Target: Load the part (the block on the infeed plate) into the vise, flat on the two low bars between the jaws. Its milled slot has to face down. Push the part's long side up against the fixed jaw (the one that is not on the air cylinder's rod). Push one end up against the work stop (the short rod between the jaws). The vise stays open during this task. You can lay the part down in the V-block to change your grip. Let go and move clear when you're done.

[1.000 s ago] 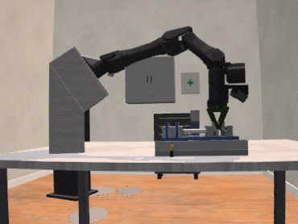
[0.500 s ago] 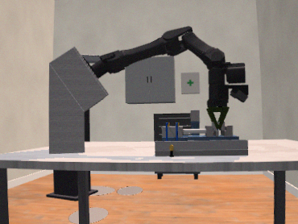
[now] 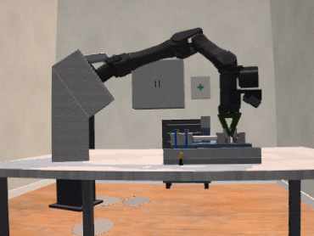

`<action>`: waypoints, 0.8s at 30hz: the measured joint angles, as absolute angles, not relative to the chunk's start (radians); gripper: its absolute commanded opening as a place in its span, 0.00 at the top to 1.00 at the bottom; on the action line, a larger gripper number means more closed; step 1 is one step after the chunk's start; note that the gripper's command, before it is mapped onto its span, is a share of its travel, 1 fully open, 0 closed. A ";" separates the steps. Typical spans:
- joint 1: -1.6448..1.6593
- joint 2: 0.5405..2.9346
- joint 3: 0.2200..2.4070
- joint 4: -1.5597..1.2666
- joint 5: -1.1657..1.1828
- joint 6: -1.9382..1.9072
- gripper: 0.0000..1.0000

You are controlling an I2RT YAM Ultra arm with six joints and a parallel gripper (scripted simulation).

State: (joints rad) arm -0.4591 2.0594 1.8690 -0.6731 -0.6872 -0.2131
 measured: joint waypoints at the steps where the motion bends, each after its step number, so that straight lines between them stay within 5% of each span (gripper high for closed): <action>1: -0.459 2.059 1.869 -0.673 -0.687 -0.213 0.26; 24: -0.513 1.992 1.869 -0.772 -0.718 -0.268 0.26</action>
State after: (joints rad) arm -0.5133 1.9923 1.8690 -0.7715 -0.7181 -0.2680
